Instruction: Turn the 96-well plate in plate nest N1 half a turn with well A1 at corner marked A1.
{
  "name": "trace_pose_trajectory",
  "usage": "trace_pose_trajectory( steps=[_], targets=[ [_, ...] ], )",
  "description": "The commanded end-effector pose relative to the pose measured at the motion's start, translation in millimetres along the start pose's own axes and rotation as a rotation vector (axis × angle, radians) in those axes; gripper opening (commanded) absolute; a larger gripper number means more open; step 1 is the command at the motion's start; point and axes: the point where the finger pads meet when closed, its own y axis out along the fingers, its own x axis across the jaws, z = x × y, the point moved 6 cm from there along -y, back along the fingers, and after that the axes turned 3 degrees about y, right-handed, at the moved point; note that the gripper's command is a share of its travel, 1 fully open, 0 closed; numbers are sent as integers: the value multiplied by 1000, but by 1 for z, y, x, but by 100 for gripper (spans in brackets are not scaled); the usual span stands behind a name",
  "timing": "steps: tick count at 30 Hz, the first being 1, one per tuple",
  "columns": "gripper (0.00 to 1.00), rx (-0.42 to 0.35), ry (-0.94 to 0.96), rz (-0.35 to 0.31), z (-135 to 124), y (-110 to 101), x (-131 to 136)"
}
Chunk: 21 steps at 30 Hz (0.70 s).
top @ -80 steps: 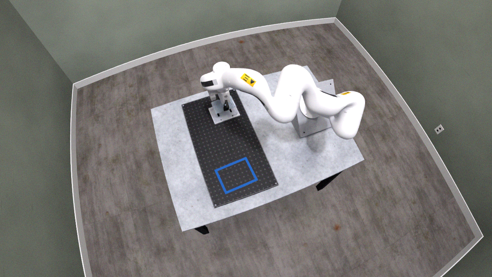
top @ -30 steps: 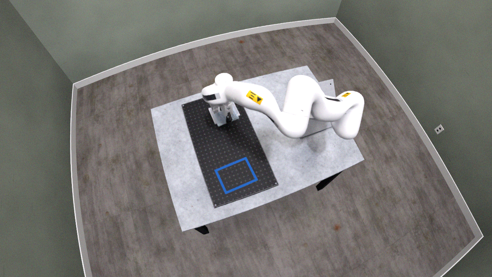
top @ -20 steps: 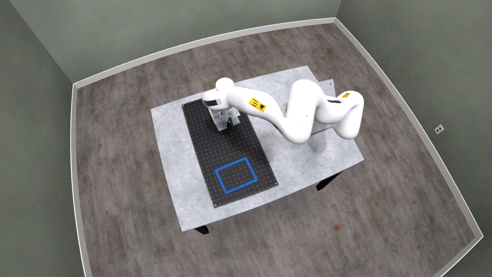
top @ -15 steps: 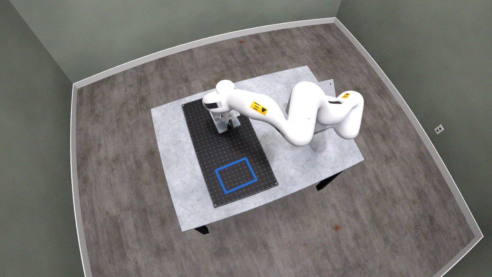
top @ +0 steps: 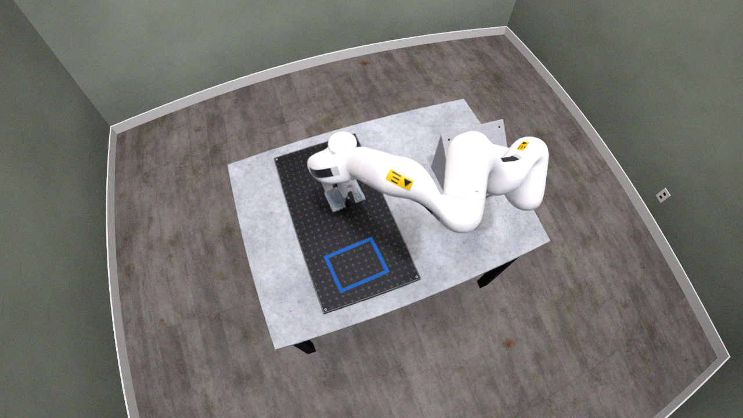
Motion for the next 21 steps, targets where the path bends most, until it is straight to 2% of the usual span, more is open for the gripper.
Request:
trace_pose_trajectory(
  steps=[1, 21],
  targets=[
    [0, 2, -1, -1, 4, -1, -18],
    [0, 2, -1, -1, 16, 1, -77]
  ],
)
